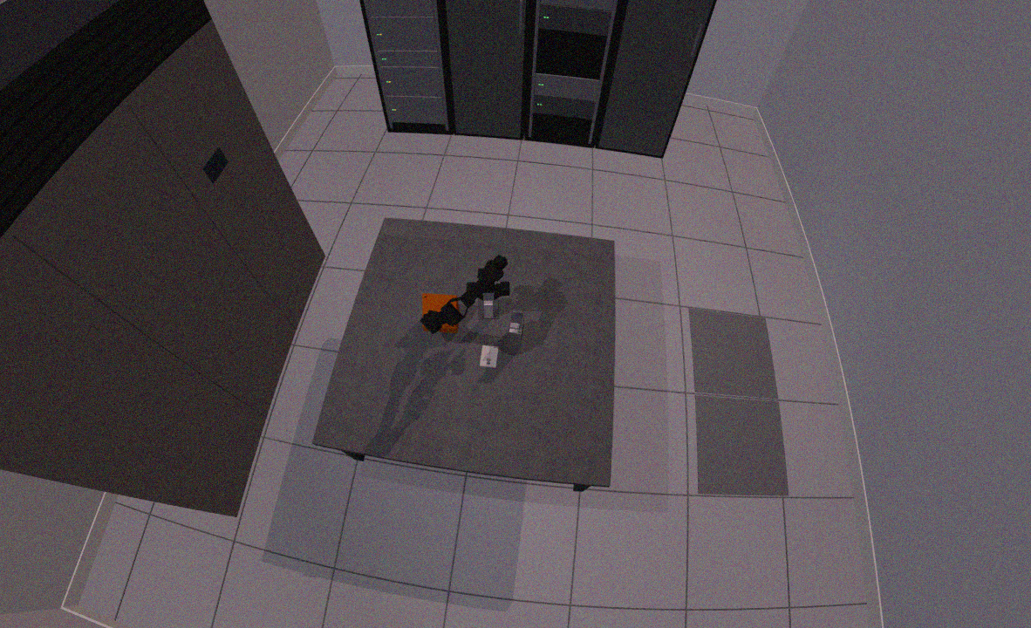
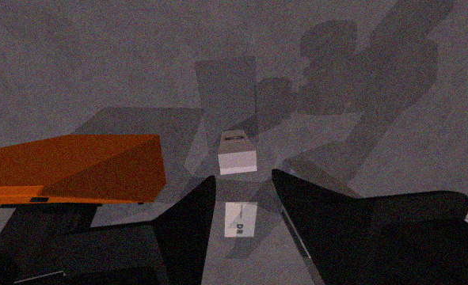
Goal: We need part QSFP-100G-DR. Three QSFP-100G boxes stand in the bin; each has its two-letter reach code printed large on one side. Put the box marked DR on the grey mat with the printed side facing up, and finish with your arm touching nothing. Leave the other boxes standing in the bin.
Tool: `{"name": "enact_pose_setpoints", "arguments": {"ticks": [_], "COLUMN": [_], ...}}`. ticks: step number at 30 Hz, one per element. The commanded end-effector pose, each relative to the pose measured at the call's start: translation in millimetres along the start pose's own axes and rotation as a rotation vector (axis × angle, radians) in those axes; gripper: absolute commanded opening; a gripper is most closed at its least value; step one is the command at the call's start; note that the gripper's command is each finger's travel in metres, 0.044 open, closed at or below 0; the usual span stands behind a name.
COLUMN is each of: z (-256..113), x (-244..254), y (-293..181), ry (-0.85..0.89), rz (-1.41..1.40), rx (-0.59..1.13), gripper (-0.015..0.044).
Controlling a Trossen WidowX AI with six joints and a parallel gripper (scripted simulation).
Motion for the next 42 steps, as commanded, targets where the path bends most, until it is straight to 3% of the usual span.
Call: {"name": "enact_pose_setpoints", "arguments": {"ticks": [1, 30, 42], "z": [1, 40, 38], "x": [1, 2, 1], "y": [-3, -2, -2], "ry": [0.007, 0.006, 0.01], "rz": [-0.004, -0.003, 0.004], "rx": [-0.014, -0.013, -0.017], "gripper": [0.024, 0.024, 0.016]}}
Point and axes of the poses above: the point midway between the two fingers, 35 mm back from their tips, its own z axis out along the fingers, its own x axis across the jaws, y = z × x, the point moved 4 cm from there along -z, back along the fingers, and after that the axes turned 13 degrees about z, right-handed, at the moved point
